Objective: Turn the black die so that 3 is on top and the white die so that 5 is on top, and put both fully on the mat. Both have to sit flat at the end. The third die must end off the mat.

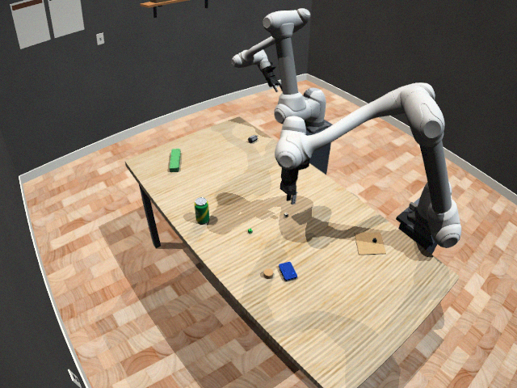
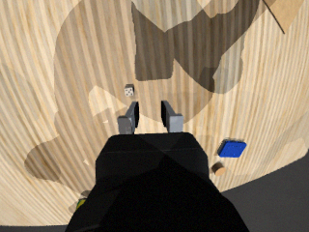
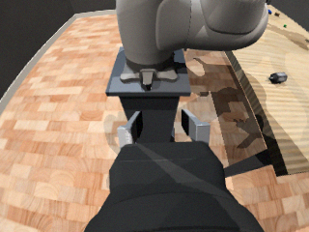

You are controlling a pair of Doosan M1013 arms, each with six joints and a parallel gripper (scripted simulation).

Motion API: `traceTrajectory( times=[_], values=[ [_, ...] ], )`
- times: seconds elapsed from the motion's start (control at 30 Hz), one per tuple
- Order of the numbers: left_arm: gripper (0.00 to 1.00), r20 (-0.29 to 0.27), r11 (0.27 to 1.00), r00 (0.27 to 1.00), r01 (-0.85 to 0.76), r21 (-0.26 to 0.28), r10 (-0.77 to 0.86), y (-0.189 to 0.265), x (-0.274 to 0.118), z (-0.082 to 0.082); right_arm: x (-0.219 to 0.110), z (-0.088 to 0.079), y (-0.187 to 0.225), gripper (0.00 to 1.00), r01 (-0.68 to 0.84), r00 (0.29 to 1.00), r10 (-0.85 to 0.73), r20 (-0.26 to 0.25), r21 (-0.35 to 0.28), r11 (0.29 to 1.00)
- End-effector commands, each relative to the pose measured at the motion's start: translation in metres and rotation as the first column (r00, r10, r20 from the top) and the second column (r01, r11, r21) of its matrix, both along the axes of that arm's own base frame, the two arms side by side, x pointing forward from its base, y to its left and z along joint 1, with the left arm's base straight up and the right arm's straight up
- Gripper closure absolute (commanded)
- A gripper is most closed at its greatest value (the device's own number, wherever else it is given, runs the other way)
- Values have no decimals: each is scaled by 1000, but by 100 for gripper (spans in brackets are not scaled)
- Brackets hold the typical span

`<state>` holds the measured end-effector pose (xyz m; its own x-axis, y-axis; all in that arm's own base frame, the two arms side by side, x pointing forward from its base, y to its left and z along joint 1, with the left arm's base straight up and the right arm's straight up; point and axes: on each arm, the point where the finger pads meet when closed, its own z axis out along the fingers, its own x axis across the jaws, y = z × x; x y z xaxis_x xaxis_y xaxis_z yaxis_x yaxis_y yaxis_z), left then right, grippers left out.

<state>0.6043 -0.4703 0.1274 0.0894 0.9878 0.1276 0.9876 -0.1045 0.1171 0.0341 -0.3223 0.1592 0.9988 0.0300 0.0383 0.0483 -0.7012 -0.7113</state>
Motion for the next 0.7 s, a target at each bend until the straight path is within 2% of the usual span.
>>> traceTrajectory(
  times=[0.0,0.07,0.23,0.27,0.67],
  values=[
    [36,-109,996,993,44,-83,-52,-19,2,11,-2,0,-1,0,-3,1000,3,-1,-7,1000],
    [36,-124,993,990,56,-108,-69,-25,3,15,-2,0,-1,0,-3,1000,3,-1,-7,1000],
    [36,-129,992,989,59,-116,-74,-26,3,16,-2,0,-1,0,-3,1000,3,-1,-7,1000],
    [0,-129,992,989,59,-116,-74,-26,3,16,-2,0,-1,0,-3,1000,3,-1,-7,1000],
    [0,-129,991,988,64,-116,-79,-26,3,16,-2,0,-1,0,-3,1000,3,-1,-7,1000]
  ],
)
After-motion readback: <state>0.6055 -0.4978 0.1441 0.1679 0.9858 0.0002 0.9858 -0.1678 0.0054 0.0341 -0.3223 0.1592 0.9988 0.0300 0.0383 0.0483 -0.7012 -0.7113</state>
